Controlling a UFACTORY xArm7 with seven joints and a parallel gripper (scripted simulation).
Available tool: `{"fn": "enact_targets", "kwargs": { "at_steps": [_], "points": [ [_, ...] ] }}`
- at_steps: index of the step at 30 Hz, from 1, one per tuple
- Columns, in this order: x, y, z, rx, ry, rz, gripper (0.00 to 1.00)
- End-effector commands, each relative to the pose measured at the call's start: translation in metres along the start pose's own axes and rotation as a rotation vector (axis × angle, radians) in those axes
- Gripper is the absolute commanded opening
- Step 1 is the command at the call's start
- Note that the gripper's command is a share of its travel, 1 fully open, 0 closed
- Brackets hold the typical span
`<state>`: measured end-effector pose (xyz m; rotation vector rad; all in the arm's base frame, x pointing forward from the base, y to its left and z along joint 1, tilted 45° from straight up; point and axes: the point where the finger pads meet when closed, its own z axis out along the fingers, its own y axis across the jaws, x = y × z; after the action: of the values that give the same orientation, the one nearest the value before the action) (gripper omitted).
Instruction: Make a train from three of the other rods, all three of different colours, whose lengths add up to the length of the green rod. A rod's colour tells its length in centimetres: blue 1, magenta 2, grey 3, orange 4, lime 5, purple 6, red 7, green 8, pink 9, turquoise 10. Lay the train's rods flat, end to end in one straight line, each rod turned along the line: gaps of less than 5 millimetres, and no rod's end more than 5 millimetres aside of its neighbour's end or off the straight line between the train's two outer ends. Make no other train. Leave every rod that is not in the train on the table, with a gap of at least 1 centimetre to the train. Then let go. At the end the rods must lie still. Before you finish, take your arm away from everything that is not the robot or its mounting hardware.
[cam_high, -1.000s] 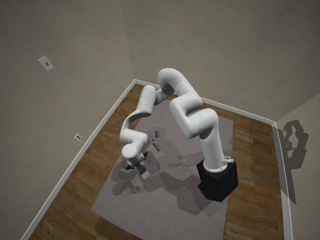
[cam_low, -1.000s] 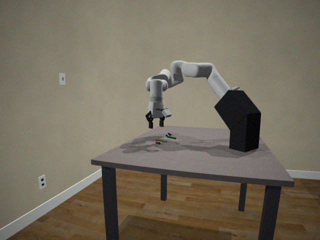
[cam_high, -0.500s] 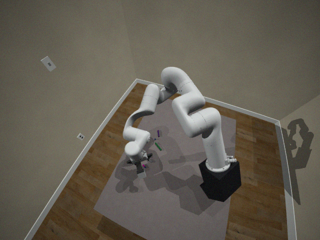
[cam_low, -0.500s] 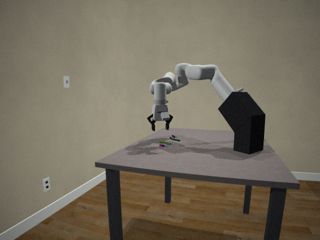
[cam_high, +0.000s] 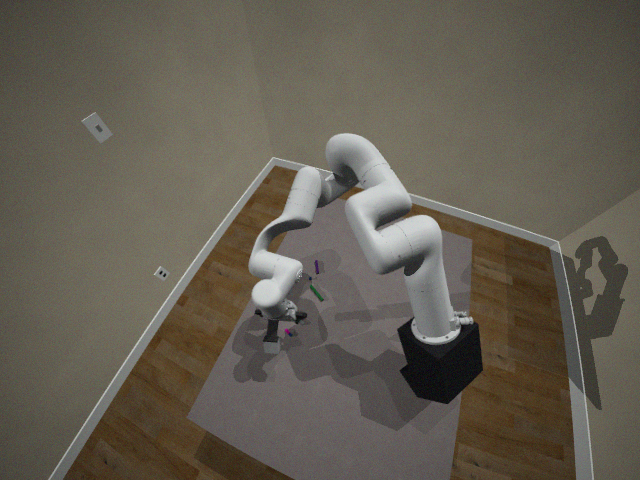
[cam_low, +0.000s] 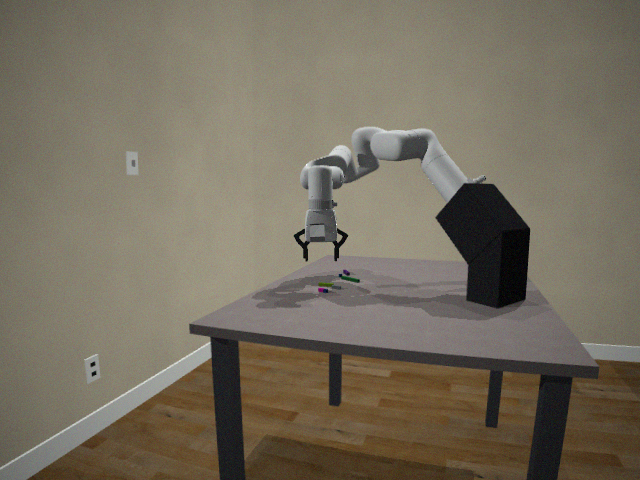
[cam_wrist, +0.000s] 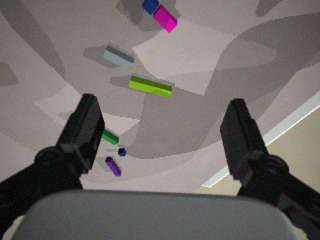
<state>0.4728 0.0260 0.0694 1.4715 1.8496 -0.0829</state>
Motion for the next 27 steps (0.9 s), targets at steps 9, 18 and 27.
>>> {"fn": "enact_targets", "kwargs": {
  "at_steps": [9,18,27],
  "points": [
    [-0.009,-0.002,0.002,-0.012,-0.001,0.383,1.00],
    [-0.016,-0.004,0.004,-0.012,0.000,0.611,1.00],
    [-0.022,-0.006,0.006,-0.012,0.002,0.855,1.00]
  ]
}}
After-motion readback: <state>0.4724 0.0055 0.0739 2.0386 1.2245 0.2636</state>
